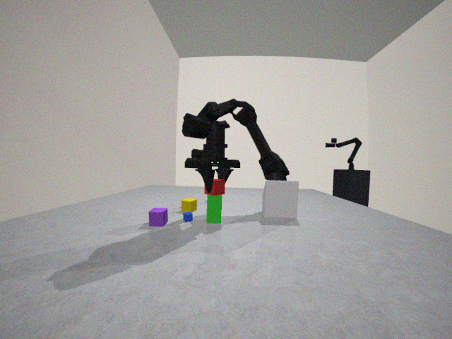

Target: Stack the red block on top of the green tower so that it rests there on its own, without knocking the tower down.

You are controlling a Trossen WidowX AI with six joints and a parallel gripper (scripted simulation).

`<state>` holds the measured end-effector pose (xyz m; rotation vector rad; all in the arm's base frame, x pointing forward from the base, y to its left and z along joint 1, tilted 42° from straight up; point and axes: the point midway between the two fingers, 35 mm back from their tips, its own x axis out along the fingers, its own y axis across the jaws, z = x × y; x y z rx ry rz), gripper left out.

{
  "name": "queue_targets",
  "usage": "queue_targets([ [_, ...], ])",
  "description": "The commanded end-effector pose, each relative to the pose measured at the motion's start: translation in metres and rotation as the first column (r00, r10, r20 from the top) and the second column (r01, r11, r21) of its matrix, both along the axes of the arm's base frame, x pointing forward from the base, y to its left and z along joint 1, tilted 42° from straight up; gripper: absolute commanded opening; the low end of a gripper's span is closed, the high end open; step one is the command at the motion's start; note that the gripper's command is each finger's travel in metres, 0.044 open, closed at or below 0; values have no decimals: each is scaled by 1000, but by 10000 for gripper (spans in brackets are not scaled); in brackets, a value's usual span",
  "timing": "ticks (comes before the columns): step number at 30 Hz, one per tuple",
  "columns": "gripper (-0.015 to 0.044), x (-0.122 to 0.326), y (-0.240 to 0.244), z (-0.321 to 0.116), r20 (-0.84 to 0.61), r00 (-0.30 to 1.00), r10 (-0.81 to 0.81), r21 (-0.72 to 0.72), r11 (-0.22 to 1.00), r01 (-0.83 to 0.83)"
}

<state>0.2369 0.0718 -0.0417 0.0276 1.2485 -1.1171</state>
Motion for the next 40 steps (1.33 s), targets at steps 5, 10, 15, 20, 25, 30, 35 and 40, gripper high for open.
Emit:
queue_targets([
  [5, 131, 0, 0, 0, 0, 1000, 0, 0, 1000, 0],
  [10, 262, 0, 0, 0, 0, 1000, 0, 0, 1000, 0],
  [15, 394, 0, 0, 0, 0, 1000, 0, 0, 1000, 0],
  [20, 440, 0, 0, 0, 0, 1000, 0, 0, 1000, 0],
  [25, 440, 0, 0, 0, 0, 1000, 0, 0, 1000, 0],
  [30, 440, 0, 0, 0, 0, 1000, 0, 0, 1000, 0],
  [35, 440, 0, 0, 0, 0, 1000, 0, 0, 1000, 0],
  [40, 440, 0, 0, 0, 0, 1000, 0, 0, 1000, 0],
])
